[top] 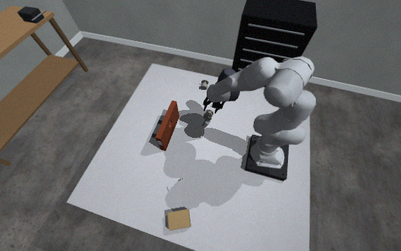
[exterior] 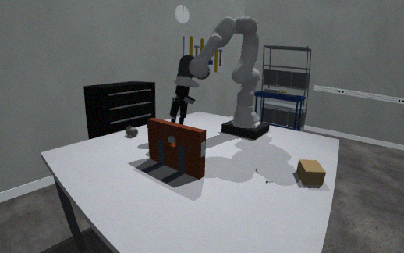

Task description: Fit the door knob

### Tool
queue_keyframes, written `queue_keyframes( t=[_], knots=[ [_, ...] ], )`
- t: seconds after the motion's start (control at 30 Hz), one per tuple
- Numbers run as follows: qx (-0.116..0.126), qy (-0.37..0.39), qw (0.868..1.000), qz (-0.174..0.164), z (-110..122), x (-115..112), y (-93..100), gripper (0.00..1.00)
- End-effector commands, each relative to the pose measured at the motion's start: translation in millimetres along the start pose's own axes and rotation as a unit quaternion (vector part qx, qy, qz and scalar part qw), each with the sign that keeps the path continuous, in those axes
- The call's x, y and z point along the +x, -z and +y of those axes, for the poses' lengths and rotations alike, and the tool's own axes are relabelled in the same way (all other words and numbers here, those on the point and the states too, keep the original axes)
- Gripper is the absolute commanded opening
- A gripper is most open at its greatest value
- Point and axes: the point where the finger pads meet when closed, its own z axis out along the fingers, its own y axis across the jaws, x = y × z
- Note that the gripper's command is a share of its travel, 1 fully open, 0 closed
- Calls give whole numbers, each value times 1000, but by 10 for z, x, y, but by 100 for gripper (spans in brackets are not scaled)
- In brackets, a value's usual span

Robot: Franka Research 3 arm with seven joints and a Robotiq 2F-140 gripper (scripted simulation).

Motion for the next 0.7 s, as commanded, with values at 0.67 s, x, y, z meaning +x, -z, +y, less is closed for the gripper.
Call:
queue_keyframes(
  t=[0.67],
  knots=[
    [74, -167, 983, -12, -28, -67, -280, 57]
  ],
)
